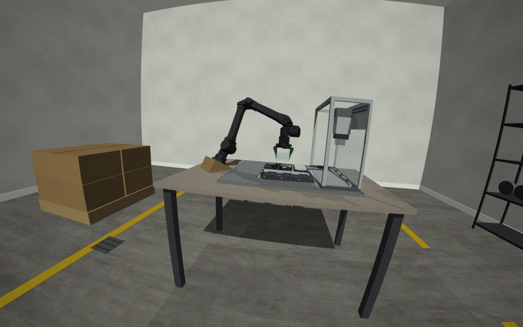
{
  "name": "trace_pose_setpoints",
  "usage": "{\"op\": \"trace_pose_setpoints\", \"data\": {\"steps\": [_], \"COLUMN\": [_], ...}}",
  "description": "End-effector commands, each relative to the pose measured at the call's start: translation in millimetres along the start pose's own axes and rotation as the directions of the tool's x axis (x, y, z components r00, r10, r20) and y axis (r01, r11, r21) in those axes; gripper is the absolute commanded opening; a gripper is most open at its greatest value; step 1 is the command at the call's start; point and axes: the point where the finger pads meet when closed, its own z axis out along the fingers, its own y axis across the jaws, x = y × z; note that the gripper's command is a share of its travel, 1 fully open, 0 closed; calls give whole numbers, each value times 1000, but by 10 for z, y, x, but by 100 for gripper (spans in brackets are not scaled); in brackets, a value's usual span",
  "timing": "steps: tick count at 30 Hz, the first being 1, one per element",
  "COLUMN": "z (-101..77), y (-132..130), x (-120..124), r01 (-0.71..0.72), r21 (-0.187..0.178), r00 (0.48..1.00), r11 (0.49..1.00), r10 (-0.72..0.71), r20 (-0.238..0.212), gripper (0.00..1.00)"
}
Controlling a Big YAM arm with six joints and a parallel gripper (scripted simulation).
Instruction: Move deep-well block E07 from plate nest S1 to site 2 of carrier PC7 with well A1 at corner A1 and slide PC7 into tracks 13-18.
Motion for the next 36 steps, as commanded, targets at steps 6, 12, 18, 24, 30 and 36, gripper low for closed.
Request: {"op": "trace_pose_setpoints", "data": {"steps": [6,12,18,24,30,36], "z": [-183,-184,-187,-190,-149,-149], "y": [272,334,427,519,513,513], "x": [-395,-548,-775,-1003,-974,-970], "r01": [20,20,19,19,25,25], "r21": [-34,-34,-34,-34,-31,-31], "r00": [1000,1000,1000,1000,999,999], "r11": [999,999,999,999,999,999], "r10": [-19,-19,-19,-18,-24,-24], "r20": [22,23,24,25,24,24], "gripper": [0,0,0,0,0,0]}}
